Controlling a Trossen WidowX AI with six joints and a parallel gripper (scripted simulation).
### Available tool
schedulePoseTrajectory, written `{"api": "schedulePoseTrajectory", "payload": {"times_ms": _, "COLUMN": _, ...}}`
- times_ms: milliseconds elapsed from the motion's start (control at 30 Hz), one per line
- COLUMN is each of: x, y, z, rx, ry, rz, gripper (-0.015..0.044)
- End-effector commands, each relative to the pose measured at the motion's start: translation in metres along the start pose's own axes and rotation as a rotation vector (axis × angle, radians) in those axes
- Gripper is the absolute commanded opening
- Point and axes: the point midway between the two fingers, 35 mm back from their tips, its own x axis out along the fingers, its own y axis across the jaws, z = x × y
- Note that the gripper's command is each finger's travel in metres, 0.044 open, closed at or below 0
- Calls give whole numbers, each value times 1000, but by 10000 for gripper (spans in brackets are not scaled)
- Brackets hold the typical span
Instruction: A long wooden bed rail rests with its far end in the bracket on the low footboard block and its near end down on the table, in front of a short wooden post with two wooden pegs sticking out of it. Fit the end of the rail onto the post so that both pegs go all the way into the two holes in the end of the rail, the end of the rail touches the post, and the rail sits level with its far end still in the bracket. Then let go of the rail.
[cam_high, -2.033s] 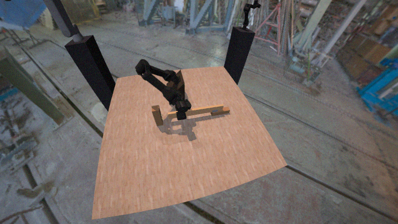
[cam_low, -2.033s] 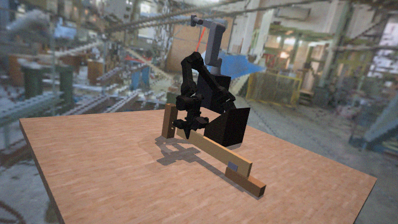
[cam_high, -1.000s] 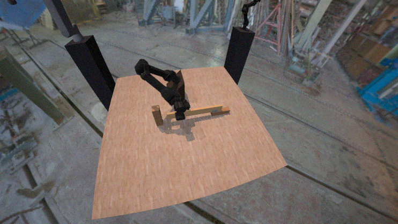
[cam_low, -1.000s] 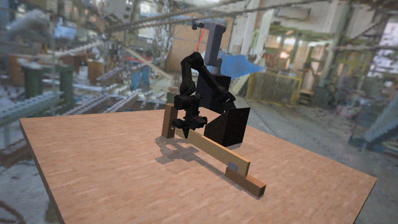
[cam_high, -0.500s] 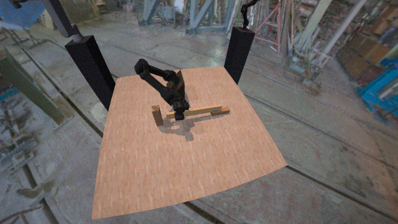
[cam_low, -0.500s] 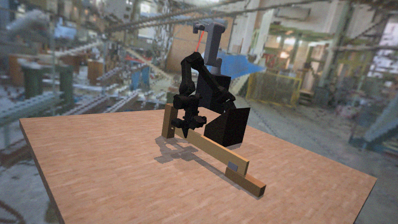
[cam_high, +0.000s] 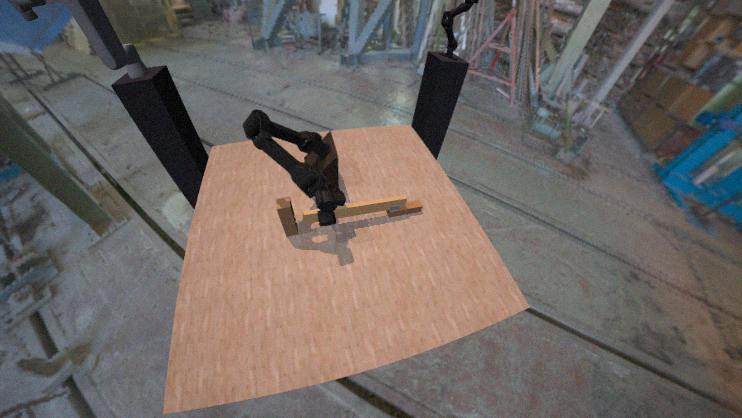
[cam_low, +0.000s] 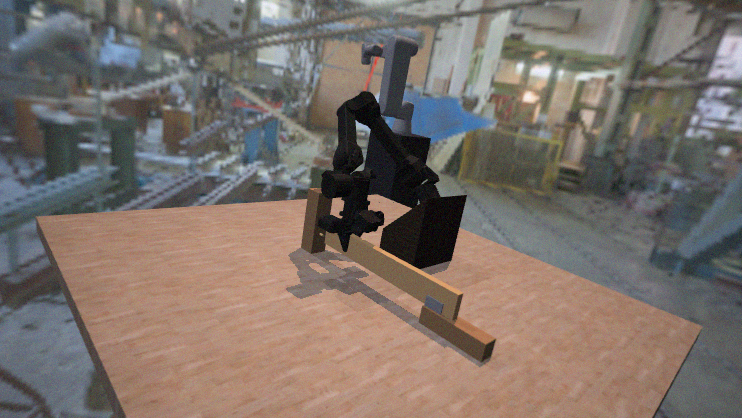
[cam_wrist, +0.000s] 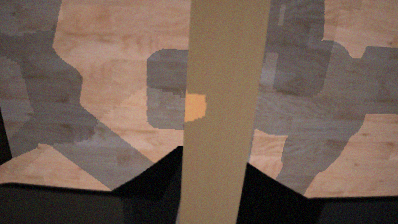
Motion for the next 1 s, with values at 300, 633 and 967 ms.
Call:
{"api": "schedulePoseTrajectory", "payload": {"times_ms": 300, "x": -3, "y": -2, "z": -6, "rx": -2, "ry": 1, "rz": -11, "gripper": 0}}
{"api": "schedulePoseTrajectory", "payload": {"times_ms": 633, "x": -3, "y": -2, "z": -9, "rx": -2, "ry": 1, "rz": -11, "gripper": 0}}
{"api": "schedulePoseTrajectory", "payload": {"times_ms": 967, "x": -3, "y": -2, "z": -12, "rx": -2, "ry": 1, "rz": -11, "gripper": 0}}
